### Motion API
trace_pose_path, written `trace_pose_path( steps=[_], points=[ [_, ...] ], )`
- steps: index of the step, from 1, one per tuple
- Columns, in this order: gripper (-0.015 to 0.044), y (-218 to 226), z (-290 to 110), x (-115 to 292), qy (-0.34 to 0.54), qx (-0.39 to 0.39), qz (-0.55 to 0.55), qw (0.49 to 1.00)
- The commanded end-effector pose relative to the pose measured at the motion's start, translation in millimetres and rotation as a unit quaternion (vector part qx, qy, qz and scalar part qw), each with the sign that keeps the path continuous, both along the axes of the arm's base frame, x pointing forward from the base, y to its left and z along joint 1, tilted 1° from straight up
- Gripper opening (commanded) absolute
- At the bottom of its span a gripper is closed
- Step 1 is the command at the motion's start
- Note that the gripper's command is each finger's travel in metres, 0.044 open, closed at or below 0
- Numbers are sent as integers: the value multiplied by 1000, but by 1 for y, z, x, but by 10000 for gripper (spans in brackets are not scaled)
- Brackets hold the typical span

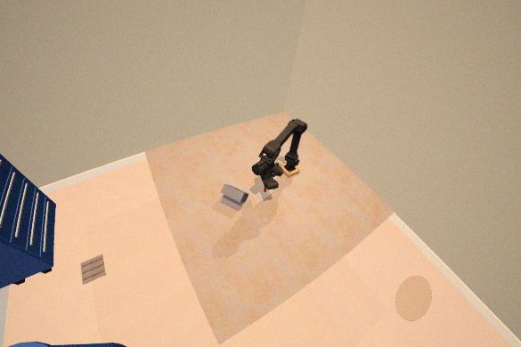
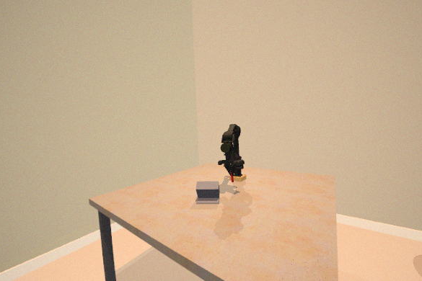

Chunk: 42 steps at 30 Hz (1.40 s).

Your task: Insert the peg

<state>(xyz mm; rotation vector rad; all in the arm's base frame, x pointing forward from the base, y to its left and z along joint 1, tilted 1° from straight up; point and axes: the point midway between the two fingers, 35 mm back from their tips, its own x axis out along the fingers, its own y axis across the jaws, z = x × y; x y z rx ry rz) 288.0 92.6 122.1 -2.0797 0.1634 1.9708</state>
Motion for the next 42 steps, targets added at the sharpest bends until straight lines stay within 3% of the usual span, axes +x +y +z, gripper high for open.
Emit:
trace_pose_path(
  steps=[1,42],
  points=[
    [0,-2,0,1,-5,10,-3,1000],
    [0,-38,-1,18,-65,96,-52,992]
  ],
)
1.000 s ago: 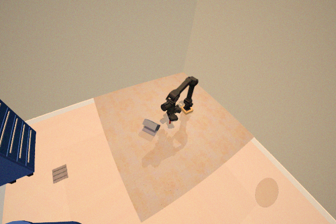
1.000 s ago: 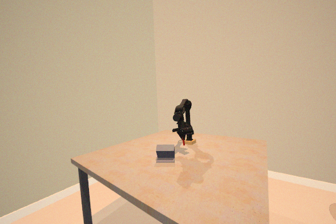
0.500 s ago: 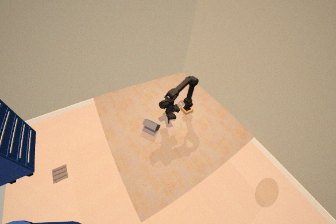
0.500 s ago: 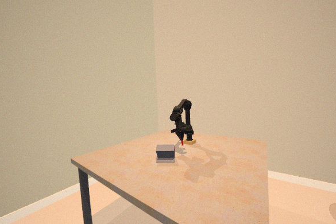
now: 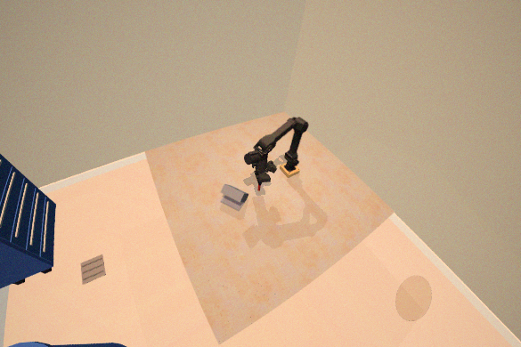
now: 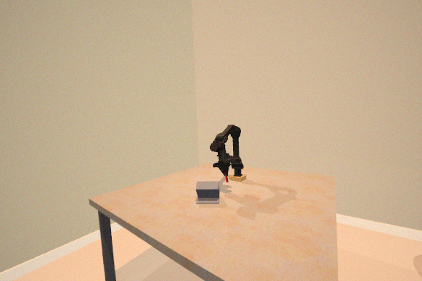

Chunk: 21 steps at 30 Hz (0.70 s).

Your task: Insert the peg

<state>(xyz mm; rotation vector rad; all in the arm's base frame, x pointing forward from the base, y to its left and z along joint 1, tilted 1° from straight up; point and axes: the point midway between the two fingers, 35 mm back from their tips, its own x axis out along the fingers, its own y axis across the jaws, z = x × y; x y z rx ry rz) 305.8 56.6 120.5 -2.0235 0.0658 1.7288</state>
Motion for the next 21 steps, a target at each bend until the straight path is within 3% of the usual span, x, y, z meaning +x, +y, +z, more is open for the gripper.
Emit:
trace_pose_path(
  steps=[1,21],
  points=[
    [0,-3,0,1,-8,8,-2,1000],
    [0,-22,2,7,-46,43,-23,998]
  ],
)
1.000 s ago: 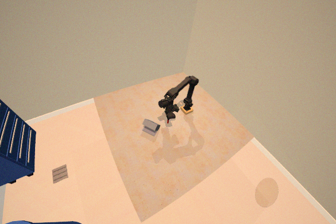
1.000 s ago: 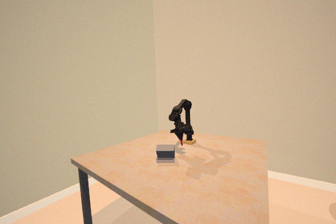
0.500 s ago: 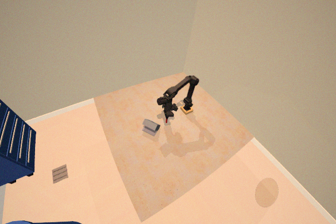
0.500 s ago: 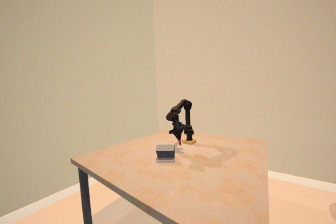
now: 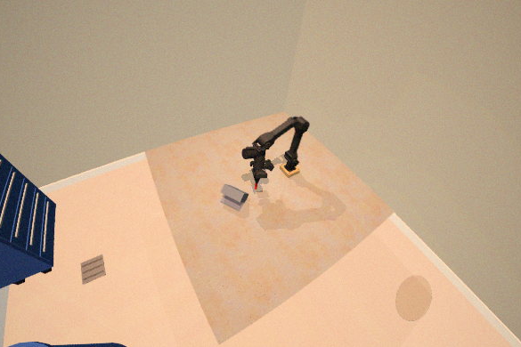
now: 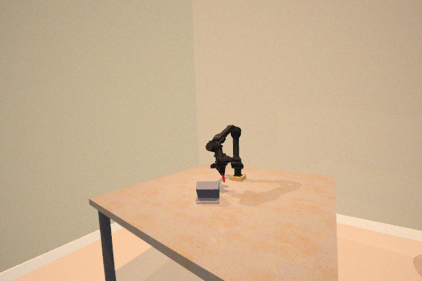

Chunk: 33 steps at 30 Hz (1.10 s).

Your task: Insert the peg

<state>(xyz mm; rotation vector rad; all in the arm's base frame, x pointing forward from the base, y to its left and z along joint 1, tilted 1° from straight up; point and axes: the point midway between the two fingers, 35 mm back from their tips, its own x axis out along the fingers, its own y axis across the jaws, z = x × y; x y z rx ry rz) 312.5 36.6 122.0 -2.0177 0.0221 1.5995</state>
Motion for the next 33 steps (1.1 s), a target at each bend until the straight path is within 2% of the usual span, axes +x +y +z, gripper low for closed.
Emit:
trace_pose_path(
  steps=[1,33],
  points=[
    [0,-3,1,1,-9,7,-1,1000],
    [0,-35,6,6,-79,49,-32,995]
  ],
)
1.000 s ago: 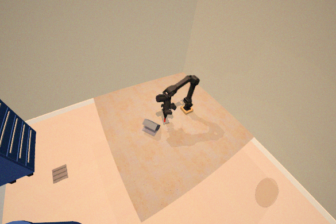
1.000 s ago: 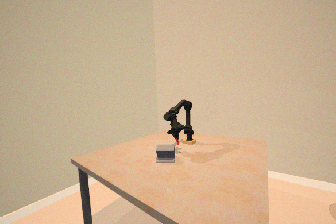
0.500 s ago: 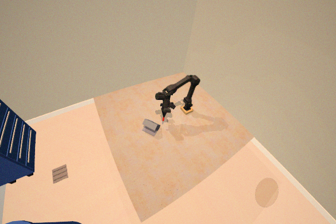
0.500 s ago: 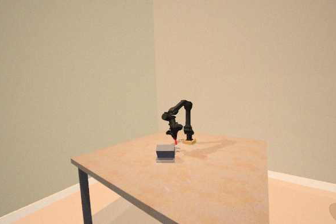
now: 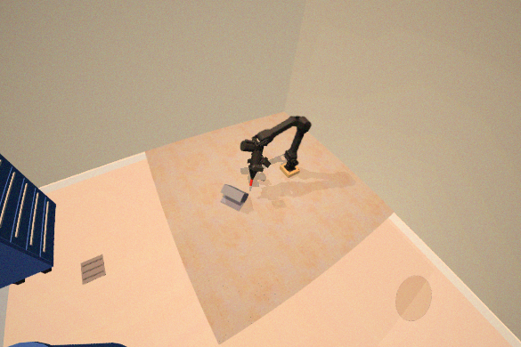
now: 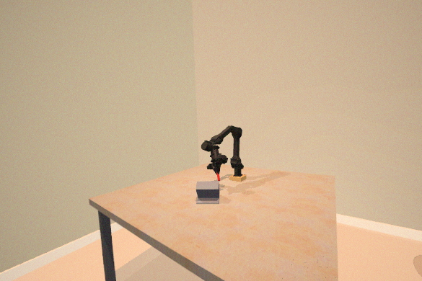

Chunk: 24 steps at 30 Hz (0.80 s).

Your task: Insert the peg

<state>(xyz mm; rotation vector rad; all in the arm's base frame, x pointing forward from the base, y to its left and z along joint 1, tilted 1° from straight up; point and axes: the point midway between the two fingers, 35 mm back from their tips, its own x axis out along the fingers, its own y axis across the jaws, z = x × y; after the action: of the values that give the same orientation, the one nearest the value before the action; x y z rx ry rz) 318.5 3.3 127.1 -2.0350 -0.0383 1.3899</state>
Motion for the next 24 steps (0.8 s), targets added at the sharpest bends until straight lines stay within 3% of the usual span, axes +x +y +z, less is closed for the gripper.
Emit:
trace_pose_path(
  steps=[1,24],
  points=[
    [0,-3,1,0,-11,5,-1,1000],
    [0,-27,6,0,-66,24,-21,997]
  ],
)
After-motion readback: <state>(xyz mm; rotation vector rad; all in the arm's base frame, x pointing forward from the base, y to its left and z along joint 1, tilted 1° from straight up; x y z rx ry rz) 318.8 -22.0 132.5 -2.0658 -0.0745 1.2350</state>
